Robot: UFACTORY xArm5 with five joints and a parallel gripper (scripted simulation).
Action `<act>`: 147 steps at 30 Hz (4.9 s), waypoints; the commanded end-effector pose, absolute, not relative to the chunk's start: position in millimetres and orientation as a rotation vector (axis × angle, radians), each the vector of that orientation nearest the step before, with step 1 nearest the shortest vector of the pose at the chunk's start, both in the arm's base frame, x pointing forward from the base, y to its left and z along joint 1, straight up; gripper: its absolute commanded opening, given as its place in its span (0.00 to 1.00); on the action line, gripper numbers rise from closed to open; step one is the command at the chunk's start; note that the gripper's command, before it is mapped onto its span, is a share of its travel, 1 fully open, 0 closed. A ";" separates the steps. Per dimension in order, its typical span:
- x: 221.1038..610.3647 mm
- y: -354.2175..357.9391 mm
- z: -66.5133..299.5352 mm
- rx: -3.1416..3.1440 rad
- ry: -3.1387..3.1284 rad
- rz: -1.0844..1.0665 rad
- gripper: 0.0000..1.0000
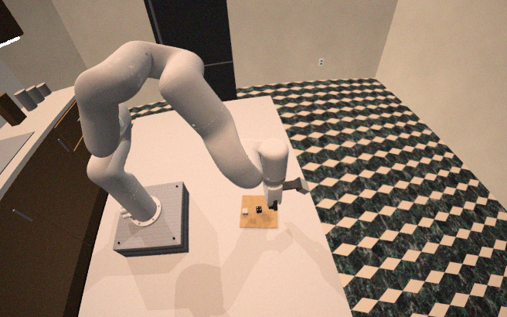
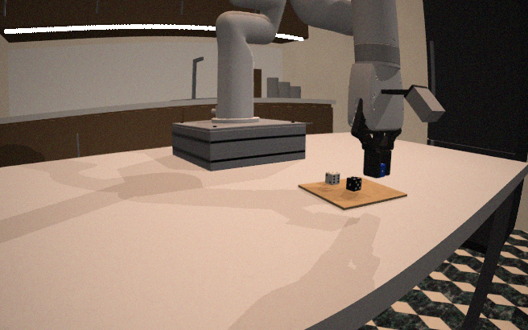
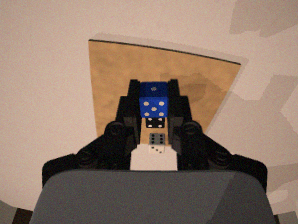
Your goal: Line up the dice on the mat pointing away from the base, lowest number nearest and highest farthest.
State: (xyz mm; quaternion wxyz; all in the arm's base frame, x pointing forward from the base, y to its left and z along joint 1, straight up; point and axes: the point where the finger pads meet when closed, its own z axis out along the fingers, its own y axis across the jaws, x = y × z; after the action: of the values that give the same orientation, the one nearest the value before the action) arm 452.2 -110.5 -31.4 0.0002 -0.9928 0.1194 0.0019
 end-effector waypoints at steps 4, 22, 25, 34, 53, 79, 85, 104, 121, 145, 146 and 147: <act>454.1 -111.0 -53.8 -3.119 0.375 0.002 0.15; 454.1 -111.0 -58.6 -3.119 0.375 0.002 0.15; 454.1 -111.0 -58.6 -3.119 0.375 0.002 0.15; 454.1 -111.0 -58.6 -3.119 0.375 0.002 0.15; 454.1 -111.0 -59.0 -3.119 0.375 0.002 0.15; 454.0 -111.0 -62.1 -3.119 0.375 0.002 0.15; 454.0 -111.0 -62.1 -3.119 0.375 0.002 0.15; 454.0 -111.0 -62.1 -3.119 0.375 0.002 0.15; 454.0 -111.0 -62.1 -3.119 0.375 0.002 0.32; 454.1 -110.9 -30.0 -3.119 0.375 0.002 0.36; 454.1 -110.9 -24.6 -3.119 0.375 0.002 0.36; 454.1 -110.8 -19.1 -3.119 0.375 0.002 0.36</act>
State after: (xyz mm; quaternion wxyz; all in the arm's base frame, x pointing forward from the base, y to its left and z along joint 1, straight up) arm 452.9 -110.6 -37.7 0.0003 -0.9928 0.1194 0.0024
